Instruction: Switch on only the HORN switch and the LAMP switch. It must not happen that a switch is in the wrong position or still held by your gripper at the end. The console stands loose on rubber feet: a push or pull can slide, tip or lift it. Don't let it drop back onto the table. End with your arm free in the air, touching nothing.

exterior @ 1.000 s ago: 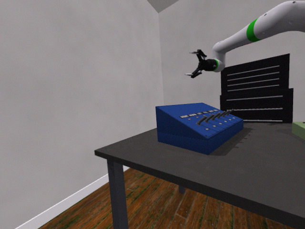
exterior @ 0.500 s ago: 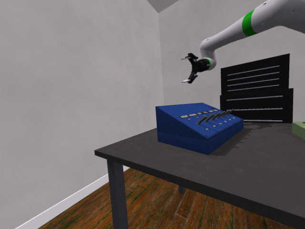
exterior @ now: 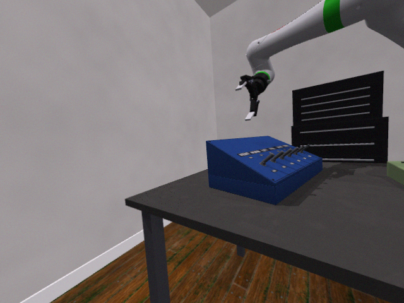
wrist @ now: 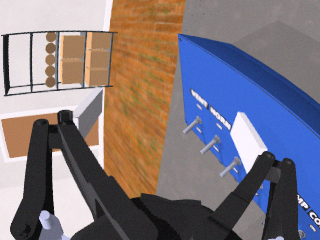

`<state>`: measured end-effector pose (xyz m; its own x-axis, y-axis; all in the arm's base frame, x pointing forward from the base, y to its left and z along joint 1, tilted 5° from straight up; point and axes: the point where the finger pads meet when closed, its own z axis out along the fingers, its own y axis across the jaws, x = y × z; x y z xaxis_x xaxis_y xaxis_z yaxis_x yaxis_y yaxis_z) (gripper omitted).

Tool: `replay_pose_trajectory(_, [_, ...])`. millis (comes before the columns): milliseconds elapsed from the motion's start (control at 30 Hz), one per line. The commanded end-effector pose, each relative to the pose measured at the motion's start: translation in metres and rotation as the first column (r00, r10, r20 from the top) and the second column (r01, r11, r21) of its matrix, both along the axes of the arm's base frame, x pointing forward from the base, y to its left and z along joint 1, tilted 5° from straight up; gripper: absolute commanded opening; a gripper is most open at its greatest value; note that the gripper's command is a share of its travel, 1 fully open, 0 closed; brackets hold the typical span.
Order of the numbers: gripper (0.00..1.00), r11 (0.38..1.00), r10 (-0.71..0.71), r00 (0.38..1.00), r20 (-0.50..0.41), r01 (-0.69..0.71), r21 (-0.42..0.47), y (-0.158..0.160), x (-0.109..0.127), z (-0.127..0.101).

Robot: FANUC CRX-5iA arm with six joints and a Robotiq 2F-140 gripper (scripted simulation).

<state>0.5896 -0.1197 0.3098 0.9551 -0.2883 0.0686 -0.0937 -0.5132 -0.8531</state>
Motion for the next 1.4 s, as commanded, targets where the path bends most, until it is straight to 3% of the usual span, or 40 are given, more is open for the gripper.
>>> replay_pose_trajectory(0, [1.00, 0.987, 0.042, 0.990, -0.136, -0.062, -0.149, 0.048, -0.018, -0.031])
replay_pose_trajectory(100, [1.00, 0.987, 0.042, 0.990, -0.136, -0.062, -0.149, 0.048, -0.018, -0.031])
replay_pose_trajectory(167, [1.00, 0.949, 0.067, 0.972, -0.224, -0.131, -0.286, 0.076, -0.038, -0.049])
replay_pose_trajectory(233, [1.00, 0.949, 0.067, 0.972, -0.224, -0.131, -0.286, 0.076, -0.038, -0.049])
replay_pose_trajectory(267, [1.00, 0.919, 0.074, 0.963, -0.259, -0.167, -0.357, 0.086, -0.049, -0.056])
replay_pose_trajectory(333, [1.00, 0.919, 0.074, 0.963, -0.259, -0.167, -0.357, 0.086, -0.049, -0.056])
replay_pose_trajectory(367, [1.00, 0.881, 0.078, 0.955, -0.286, -0.200, -0.430, 0.095, -0.059, -0.060])
replay_pose_trajectory(433, [1.00, 0.881, 0.078, 0.955, -0.286, -0.200, -0.430, 0.095, -0.059, -0.060])
replay_pose_trajectory(467, [1.00, 0.834, 0.079, 0.949, -0.306, -0.231, -0.501, 0.101, -0.068, -0.062])
replay_pose_trajectory(533, [1.00, 0.834, 0.079, 0.949, -0.306, -0.231, -0.501, 0.101, -0.068, -0.062])
replay_pose_trajectory(567, [1.00, 0.780, 0.079, 0.945, -0.317, -0.257, -0.571, 0.106, -0.076, -0.062])
replay_pose_trajectory(667, [1.00, 0.780, 0.079, 0.945, -0.317, -0.257, -0.571, 0.106, -0.076, -0.062])
replay_pose_trajectory(700, [1.00, 0.719, 0.079, 0.944, -0.320, -0.277, -0.638, 0.110, -0.082, -0.059])
replay_pose_trajectory(733, [1.00, 0.719, 0.079, 0.944, -0.320, -0.277, -0.638, 0.110, -0.082, -0.059])
replay_pose_trajectory(767, [1.00, 0.652, 0.081, 0.946, -0.314, -0.289, -0.701, 0.113, -0.086, -0.054])
replay_pose_trajectory(833, [1.00, 0.652, 0.081, 0.946, -0.314, -0.289, -0.701, 0.113, -0.086, -0.054])
replay_pose_trajectory(867, [1.00, 0.582, 0.086, 0.950, -0.301, -0.293, -0.759, 0.116, -0.089, -0.047])
replay_pose_trajectory(933, [1.00, 0.582, 0.086, 0.950, -0.301, -0.293, -0.759, 0.116, -0.089, -0.047])
replay_pose_trajectory(967, [1.00, 0.512, 0.090, 0.956, -0.280, -0.286, -0.810, 0.120, -0.090, -0.038])
replay_pose_trajectory(1033, [1.00, 0.512, 0.090, 0.956, -0.280, -0.286, -0.810, 0.120, -0.090, -0.038])
replay_pose_trajectory(1133, [1.00, 0.483, -0.024, 0.973, -0.228, -0.188, -0.855, 0.136, -0.099, -0.046])
replay_pose_trajectory(1233, [1.00, 0.483, -0.024, 0.973, -0.228, -0.188, -0.855, 0.136, -0.099, -0.046])
replay_pose_trajectory(1367, [1.00, 0.455, -0.115, 0.981, -0.156, -0.088, -0.886, 0.150, -0.106, -0.052])
